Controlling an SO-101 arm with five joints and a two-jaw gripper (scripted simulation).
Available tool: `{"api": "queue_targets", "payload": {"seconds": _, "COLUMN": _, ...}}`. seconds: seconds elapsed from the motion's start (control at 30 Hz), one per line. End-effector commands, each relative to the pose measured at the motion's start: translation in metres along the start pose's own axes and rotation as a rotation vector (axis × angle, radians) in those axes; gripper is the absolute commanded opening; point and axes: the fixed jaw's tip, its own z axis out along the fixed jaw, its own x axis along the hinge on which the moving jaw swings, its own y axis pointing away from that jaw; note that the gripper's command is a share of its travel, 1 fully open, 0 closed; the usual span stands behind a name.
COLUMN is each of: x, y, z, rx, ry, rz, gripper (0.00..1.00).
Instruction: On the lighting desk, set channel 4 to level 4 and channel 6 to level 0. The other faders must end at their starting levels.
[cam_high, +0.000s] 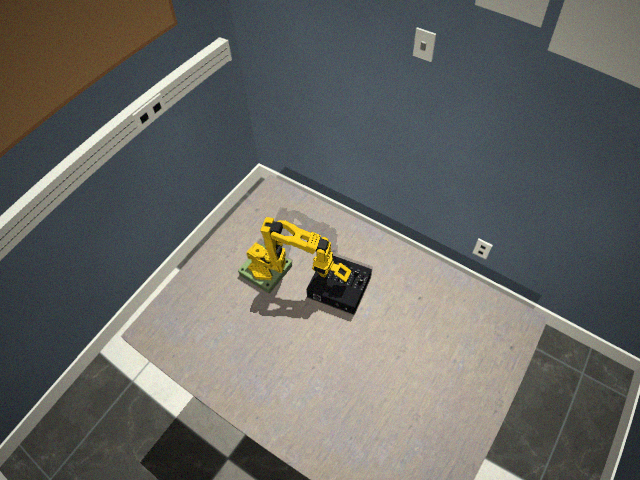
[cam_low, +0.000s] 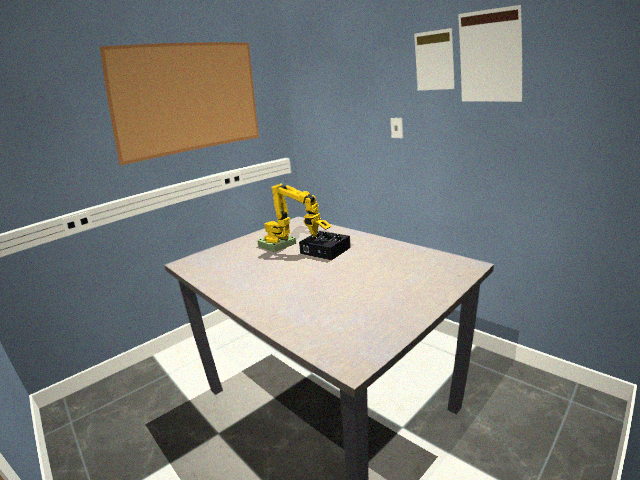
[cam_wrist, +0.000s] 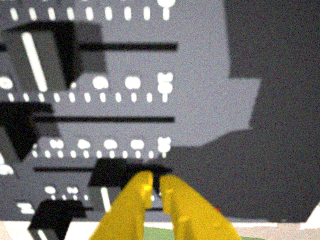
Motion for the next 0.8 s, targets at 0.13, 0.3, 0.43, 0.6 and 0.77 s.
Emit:
{"api": "queue_targets", "payload": {"seconds": 0.13, "x": 0.0009, "y": 0.0061, "z": 0.001, "rx": -0.004, "ry": 0.012, "rz": -0.015, "gripper": 0.0}}
{"api": "queue_targets", "payload": {"seconds": 0.3, "x": 0.001, "y": 0.0077, "z": 0.001, "rx": -0.004, "ry": 0.012, "rz": -0.015, "gripper": 0.0}}
{"api": "queue_targets", "payload": {"seconds": 0.43, "x": 0.001, "y": 0.0081, "z": 0.001, "rx": -0.004, "ry": 0.012, "rz": -0.015, "gripper": 0.0}}
{"api": "queue_targets", "payload": {"seconds": 0.6, "x": 0.001, "y": 0.0083, "z": 0.001, "rx": -0.004, "ry": 0.012, "rz": -0.015, "gripper": 0.0}}
{"api": "queue_targets", "payload": {"seconds": 0.77, "x": 0.001, "y": 0.0098, "z": 0.0009, "rx": -0.004, "ry": 0.012, "rz": -0.015, "gripper": 0.0}}
